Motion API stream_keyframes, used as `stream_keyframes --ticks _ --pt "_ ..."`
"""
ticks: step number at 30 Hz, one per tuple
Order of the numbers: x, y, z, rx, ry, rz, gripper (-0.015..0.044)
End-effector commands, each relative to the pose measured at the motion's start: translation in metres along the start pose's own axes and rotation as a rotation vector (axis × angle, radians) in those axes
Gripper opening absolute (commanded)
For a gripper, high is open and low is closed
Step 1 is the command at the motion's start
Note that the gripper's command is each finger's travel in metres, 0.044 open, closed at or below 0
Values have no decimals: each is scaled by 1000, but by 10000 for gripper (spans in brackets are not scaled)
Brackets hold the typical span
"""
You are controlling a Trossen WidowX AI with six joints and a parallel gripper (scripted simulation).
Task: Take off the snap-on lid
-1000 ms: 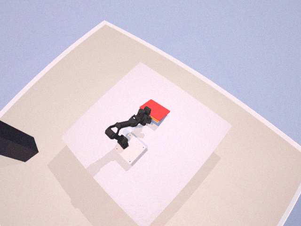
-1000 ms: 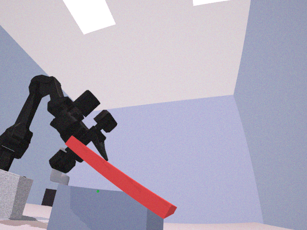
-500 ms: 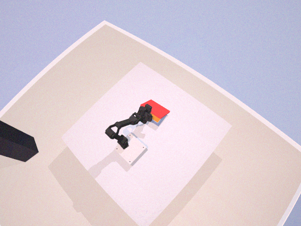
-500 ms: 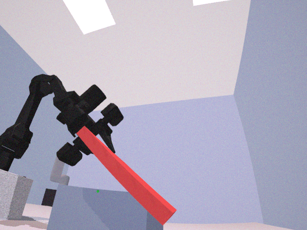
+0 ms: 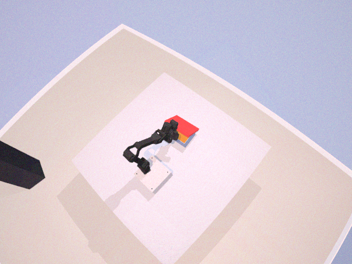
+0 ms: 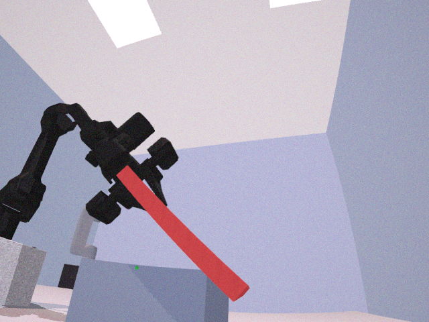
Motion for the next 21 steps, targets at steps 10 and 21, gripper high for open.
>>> stream_keyframes --ticks 10,21 --pt "-13 18 4 1 -4 15 0" --pt "-22 28 6 1 -4 15 0"
Point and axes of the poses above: the point midway between the two fingers, 35 mm back from their tips, its own x axis out along the fingers, its own y axis across the jaws, z = x × y, the point moved 6 cm from there along -x, back along the fingers, and after that the axes turned 12 degrees about -x, right-handed, at the moved point
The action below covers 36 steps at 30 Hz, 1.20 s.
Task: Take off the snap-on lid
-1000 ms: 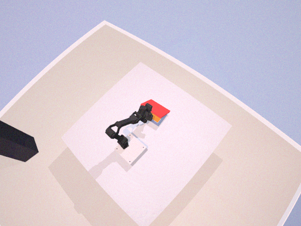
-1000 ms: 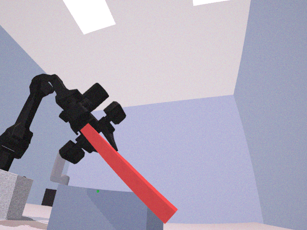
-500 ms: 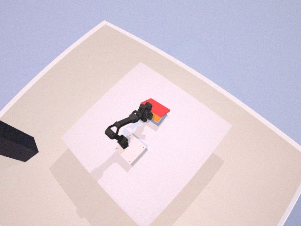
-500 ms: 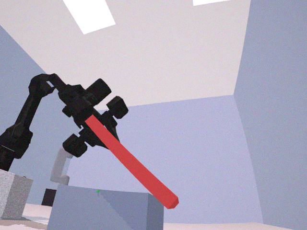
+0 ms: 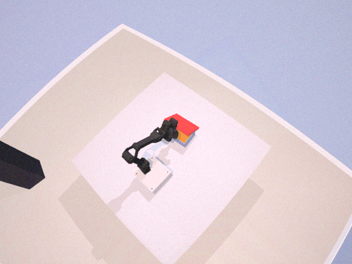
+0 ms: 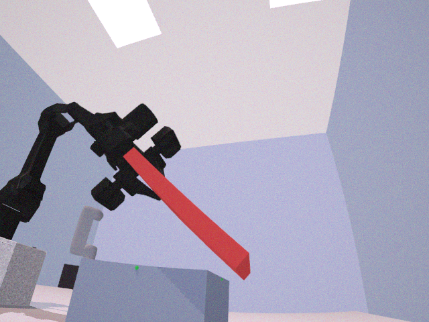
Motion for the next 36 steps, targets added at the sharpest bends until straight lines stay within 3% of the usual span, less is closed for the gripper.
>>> stream_keyframes --ticks 1,18,36 --pt "-6 8 2 0 -4 15 0" --pt "-16 20 4 0 -4 15 0" --pt "-17 19 -33 4 -1 15 0"
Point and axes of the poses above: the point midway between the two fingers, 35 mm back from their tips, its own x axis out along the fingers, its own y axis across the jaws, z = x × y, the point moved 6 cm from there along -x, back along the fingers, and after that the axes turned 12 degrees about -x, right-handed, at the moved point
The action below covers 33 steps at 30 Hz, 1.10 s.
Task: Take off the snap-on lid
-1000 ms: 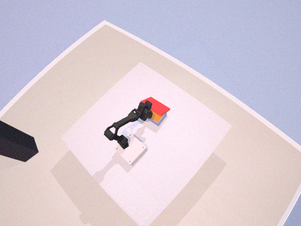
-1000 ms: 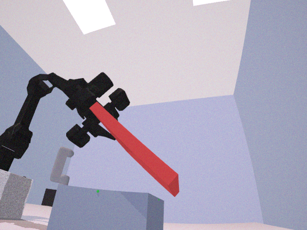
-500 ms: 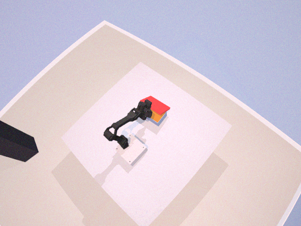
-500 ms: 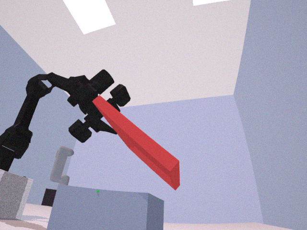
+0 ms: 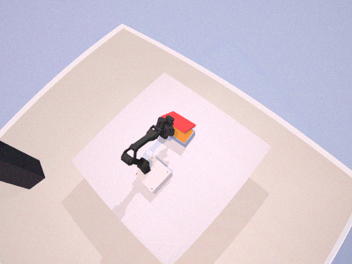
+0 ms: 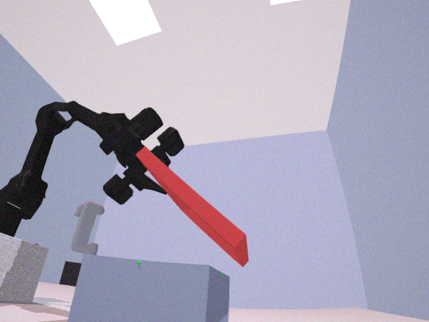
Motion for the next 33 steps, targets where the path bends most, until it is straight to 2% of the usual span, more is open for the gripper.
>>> stream_keyframes --ticks 1,33 --pt "-2 3 -9 3 -2 9 0" --pt "-9 10 -72 8 2 9 0"
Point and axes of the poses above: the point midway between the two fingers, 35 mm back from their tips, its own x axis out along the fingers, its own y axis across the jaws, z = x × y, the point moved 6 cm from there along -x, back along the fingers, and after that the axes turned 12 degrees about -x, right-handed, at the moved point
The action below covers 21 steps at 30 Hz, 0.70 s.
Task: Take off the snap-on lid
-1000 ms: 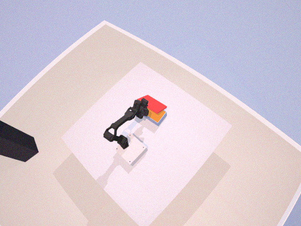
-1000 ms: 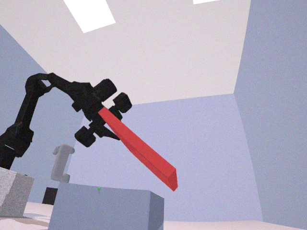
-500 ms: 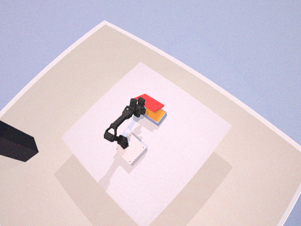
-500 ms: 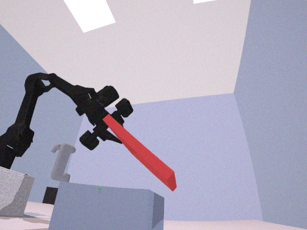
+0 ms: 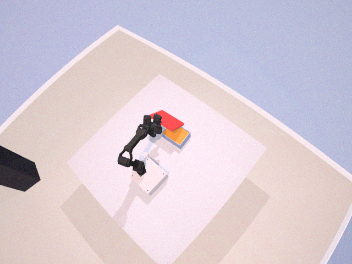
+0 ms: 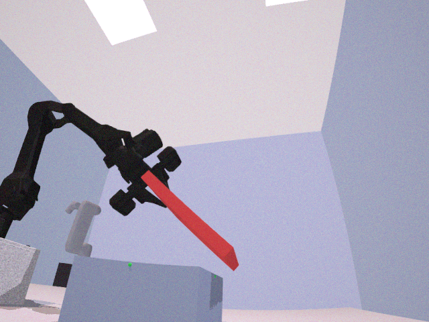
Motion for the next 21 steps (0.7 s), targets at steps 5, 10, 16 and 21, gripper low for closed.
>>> stream_keyframes --ticks 5,10,16,21 --pt "-3 4 -17 5 -1 7 0" --pt "-4 5 -27 5 -1 7 0" --pt "-5 7 -38 6 0 7 0" --pt "-6 8 -48 7 1 7 0"
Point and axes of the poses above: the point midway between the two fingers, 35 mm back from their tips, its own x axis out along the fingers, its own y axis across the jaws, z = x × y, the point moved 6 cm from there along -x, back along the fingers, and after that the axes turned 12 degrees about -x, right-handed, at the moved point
